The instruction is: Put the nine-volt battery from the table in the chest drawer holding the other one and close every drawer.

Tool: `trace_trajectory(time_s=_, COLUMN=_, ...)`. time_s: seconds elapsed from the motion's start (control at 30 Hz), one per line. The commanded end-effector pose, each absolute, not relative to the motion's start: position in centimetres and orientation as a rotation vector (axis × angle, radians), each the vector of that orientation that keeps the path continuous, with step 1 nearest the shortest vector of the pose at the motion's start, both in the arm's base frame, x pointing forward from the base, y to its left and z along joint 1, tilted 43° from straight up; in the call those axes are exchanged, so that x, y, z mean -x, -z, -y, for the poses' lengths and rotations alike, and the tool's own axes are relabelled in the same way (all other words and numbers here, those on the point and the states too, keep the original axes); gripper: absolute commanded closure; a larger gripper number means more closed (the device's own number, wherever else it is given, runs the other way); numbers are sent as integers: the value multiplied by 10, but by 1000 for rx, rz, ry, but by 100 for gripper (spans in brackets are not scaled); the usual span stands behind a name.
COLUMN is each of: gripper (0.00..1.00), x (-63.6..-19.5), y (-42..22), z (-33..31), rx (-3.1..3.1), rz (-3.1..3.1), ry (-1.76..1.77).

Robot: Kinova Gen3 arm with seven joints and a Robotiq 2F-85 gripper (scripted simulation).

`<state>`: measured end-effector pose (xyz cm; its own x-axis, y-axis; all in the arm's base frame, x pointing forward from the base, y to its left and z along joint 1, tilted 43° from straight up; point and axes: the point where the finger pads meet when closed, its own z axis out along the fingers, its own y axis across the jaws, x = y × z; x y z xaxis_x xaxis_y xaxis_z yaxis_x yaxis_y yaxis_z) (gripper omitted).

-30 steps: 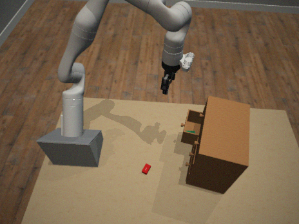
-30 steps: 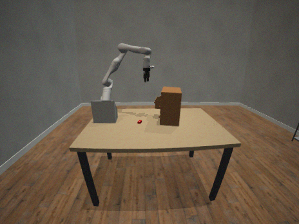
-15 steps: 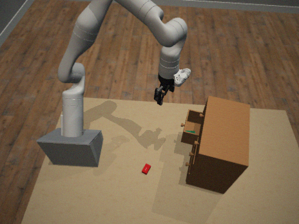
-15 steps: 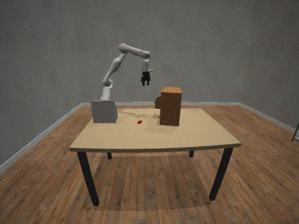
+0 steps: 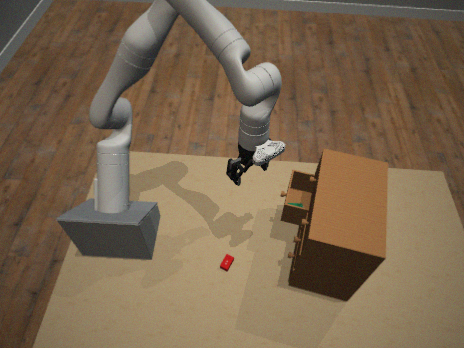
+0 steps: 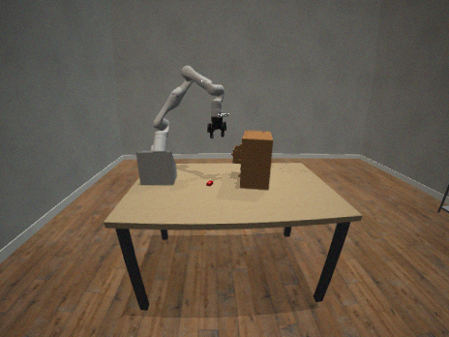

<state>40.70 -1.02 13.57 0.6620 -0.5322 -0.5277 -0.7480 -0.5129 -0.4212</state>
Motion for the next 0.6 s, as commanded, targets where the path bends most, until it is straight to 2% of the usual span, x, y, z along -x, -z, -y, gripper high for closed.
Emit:
trace_trajectory(time_s=0.0, gripper=0, x=-399, y=-114, z=5, rx=2209, rz=-1057, ry=-501)
trace_trajectory(time_s=0.57, gripper=0, x=-377, y=-15, z=-2, rx=1954, rz=-1582, ry=-698)
